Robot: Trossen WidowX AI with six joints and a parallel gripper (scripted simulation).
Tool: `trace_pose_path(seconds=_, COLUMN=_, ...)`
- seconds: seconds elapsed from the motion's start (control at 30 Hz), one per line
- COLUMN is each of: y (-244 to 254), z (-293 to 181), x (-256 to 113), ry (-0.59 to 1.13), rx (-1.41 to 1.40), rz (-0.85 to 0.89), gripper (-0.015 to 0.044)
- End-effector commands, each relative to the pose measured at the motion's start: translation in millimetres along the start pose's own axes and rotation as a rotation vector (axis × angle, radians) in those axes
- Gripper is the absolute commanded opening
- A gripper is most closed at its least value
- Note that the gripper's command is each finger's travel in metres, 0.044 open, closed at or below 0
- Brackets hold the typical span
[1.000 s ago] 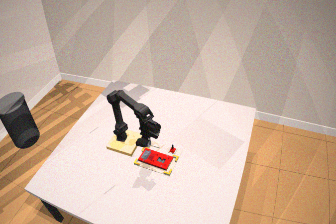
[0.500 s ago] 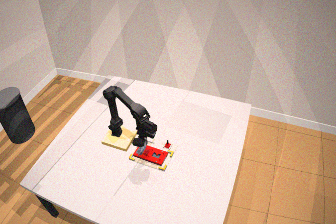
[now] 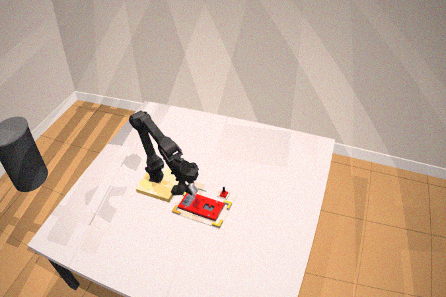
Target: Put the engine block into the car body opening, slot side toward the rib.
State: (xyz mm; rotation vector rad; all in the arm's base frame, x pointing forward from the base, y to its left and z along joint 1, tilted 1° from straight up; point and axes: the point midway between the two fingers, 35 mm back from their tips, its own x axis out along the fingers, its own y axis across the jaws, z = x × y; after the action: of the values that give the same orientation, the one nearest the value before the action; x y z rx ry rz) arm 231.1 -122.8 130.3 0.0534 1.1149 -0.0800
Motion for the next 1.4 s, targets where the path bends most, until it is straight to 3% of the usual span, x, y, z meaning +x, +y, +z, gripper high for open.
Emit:
trace_pose_path(seconds=0.0, y=0.1, z=-5.3, x=-0.3, ry=-0.149, rx=-0.006, rz=0.0, gripper=0.0)
trace_pose_path(seconds=0.2, y=0.5, z=-10.9, x=-0.2, ry=-0.3, rx=-0.02, rz=-0.008, gripper=0.0)
trace_pose_path(seconds=1.37, y=-1.2, z=-36.4, x=54.2, ry=-0.3, rx=-0.02, rz=-0.008, gripper=0.0)
